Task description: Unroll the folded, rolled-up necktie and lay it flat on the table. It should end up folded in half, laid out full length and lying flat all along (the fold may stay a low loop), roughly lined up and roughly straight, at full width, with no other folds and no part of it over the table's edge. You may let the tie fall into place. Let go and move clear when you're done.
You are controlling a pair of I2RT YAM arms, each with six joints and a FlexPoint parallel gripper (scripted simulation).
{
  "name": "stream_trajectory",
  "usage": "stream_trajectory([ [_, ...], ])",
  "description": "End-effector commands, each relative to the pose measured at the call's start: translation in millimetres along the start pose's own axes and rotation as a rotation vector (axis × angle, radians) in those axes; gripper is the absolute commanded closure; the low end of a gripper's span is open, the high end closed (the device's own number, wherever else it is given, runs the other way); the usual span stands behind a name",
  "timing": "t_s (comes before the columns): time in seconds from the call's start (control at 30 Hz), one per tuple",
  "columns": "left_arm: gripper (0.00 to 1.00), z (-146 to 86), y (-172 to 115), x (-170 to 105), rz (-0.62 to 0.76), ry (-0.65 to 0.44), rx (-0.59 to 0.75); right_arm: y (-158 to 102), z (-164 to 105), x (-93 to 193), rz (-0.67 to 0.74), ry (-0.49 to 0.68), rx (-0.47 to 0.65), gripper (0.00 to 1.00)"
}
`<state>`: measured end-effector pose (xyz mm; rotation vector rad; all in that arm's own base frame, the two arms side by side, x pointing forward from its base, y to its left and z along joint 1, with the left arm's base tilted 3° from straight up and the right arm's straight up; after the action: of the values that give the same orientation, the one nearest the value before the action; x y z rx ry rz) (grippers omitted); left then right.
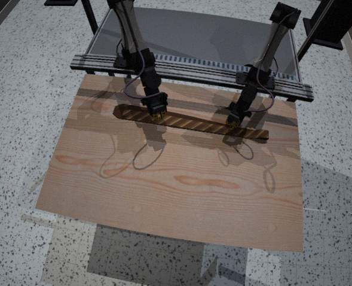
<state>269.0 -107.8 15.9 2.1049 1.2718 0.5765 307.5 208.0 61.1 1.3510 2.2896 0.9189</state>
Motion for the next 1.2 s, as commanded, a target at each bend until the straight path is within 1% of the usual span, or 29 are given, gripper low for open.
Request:
stream_trajectory([
  [0.0, 0.93, 1.1, -9.8, -0.1, -0.005, -0.001, 0.024, -3.8, 10.4, 8.3, 0.001, 0.026, 0.021, 0.85],
  [0.23, 0.93, 1.1, -9.8, -0.1, -0.005, -0.001, 0.024, -8.2, 17.2, 12.9, -0.006, 0.037, 0.04, 0.92],
  [0.33, 0.93, 1.1, -9.8, -0.1, -0.005, -0.001, 0.024, -8.2, 17.3, 13.0, -0.006, 0.037, 0.041, 0.93],
  [1.17, 0.93, 1.1, -9.8, -0.1, -0.005, -0.001, 0.024, -6.9, 19.2, 15.1, -0.006, 0.037, 0.041, 0.93],
])
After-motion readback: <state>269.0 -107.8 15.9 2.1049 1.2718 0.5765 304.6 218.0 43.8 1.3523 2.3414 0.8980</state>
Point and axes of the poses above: on each arm, the point where the finger pads meet when closed, its own z axis out along the fingers, its own x axis across the jaws, y = z × x, the point moved 1 cm from there along -z, back along the fingers, and after that the axes turned 6 degrees about z, right-handed, at the moved point
